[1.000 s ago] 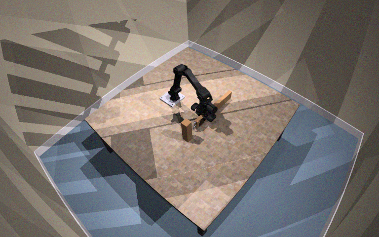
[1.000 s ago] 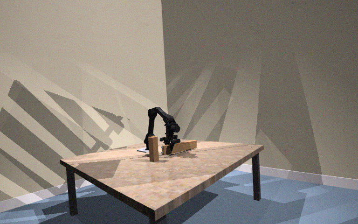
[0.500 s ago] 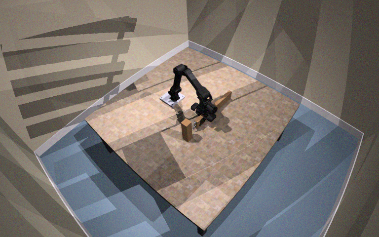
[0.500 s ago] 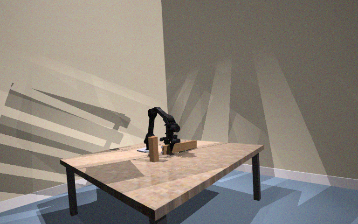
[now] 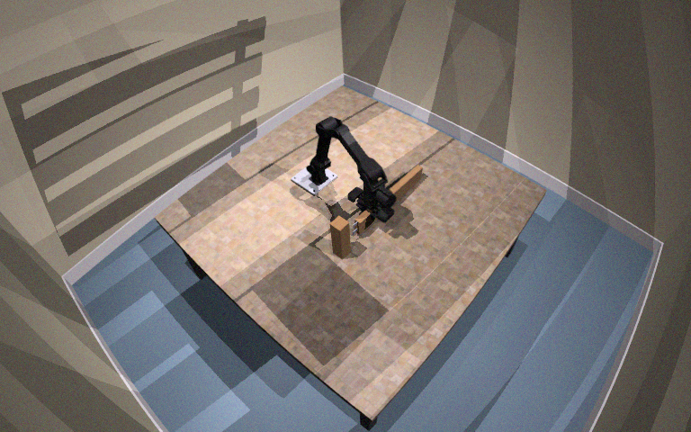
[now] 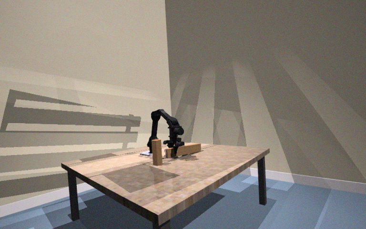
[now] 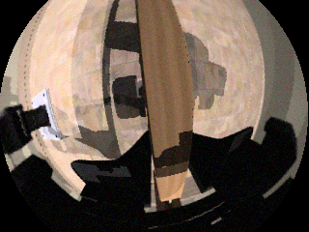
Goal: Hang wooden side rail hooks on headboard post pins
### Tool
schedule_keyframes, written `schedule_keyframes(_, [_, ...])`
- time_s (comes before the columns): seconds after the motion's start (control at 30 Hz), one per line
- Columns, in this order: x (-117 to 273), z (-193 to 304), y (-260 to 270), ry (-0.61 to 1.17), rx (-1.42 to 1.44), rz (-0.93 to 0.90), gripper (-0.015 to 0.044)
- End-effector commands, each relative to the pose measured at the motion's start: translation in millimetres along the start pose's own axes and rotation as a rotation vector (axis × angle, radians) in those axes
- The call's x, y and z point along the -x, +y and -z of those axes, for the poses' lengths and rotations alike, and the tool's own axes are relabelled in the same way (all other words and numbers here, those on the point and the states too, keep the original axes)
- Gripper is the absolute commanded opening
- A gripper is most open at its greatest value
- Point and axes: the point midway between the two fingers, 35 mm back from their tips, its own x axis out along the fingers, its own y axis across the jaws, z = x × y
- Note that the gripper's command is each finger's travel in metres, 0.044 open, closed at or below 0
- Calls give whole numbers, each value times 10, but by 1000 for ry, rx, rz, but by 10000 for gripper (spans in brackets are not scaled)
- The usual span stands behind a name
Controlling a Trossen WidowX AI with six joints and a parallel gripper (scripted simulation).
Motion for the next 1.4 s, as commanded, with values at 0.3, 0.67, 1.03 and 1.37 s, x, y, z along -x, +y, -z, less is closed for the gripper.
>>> schedule_keyframes(0.3, [48, 20, -54, 1, 3, 24, 0])
schedule_keyframes(0.67, [36, 32, -66, 1, 3, 24, 0])
schedule_keyframes(1.03, [23, 45, -56, 2, 3, 24, 0])
schedule_keyframes(1.37, [11, 56, -45, 2, 3, 23, 0])
